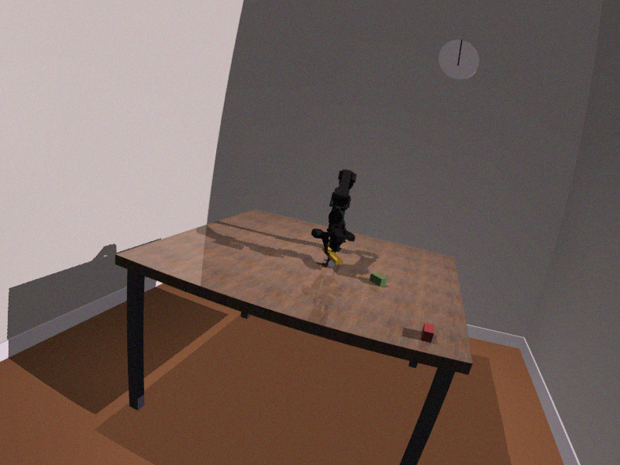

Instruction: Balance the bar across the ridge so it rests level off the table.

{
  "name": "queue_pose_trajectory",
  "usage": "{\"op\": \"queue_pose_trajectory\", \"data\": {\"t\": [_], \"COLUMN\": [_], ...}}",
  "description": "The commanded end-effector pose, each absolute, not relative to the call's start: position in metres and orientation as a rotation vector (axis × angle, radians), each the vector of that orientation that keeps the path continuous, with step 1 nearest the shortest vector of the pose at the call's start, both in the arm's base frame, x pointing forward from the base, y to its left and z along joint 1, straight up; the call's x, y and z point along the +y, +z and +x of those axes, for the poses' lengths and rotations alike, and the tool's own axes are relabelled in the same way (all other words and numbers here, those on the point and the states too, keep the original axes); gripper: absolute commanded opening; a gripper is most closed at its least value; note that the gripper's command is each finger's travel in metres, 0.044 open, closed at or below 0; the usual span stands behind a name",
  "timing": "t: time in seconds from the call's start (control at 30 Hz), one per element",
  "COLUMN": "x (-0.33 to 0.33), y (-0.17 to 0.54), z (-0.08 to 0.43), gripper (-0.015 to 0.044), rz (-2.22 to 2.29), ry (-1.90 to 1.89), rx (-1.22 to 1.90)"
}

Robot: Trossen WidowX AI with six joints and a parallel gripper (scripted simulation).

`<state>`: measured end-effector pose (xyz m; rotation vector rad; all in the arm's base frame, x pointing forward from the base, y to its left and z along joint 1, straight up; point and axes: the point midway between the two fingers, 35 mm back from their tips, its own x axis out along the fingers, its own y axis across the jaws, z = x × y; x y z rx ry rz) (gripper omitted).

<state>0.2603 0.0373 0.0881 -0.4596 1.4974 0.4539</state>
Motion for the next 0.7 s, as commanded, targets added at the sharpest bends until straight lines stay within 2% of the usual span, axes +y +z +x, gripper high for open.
{"op": "queue_pose_trajectory", "data": {"t": [0.0, 0.67], "x": [0.0373, 0.0373], "y": [0.0881, 0.0881], "z": [0.2603, 0.2603], "gripper": [0.0170, 0.0185], "rz": [-0.460, -0.460], "ry": [0.454, 0.454], "rx": [1.498, 1.498]}}
